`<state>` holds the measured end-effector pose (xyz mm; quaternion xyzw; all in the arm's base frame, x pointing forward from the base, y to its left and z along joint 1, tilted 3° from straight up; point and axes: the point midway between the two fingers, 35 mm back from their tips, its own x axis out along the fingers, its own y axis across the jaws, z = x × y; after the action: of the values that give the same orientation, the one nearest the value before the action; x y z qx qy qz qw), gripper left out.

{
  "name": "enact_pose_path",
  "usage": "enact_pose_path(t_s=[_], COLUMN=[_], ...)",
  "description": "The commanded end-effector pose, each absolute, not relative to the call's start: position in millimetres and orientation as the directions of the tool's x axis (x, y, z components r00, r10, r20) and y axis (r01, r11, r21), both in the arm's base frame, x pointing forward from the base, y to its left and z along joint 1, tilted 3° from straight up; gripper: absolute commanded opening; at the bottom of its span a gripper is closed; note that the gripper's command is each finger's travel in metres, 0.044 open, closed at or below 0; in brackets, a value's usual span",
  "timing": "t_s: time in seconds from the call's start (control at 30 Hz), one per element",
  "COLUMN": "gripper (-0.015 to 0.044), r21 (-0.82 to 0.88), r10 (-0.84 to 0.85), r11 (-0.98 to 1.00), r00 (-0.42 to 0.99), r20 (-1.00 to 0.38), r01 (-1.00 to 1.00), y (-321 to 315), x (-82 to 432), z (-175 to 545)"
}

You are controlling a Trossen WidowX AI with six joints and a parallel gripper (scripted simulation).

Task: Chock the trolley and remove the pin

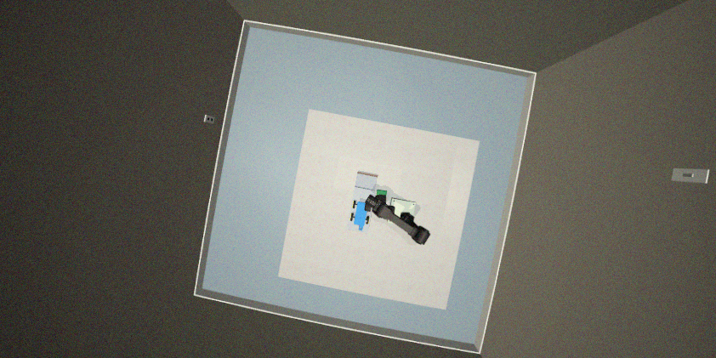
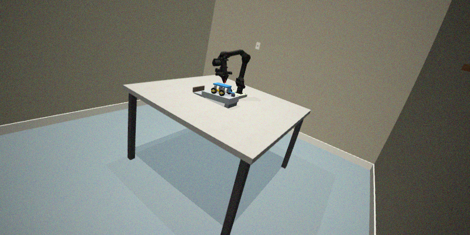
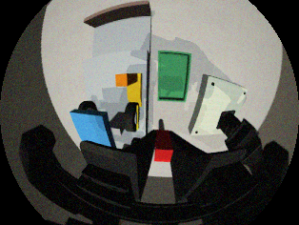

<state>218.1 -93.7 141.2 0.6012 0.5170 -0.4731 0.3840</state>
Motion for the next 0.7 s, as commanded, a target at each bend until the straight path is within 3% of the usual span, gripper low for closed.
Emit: enact_pose_path(t_s=[0.0,0.4,0.67], gripper=[0.0,0.0,0.0], r21=[-0.03,-0.031,-0.065], r10=[0.257,0.254,0.211], r11=[-0.167,-0.172,-0.379], r00=[0.014,0.014,0.018], r20=[-0.966,-0.967,-0.977], r01=[0.985,0.985,0.923], y=[-110,-140,-138], x=[216,210,210], z=[140,137,137])
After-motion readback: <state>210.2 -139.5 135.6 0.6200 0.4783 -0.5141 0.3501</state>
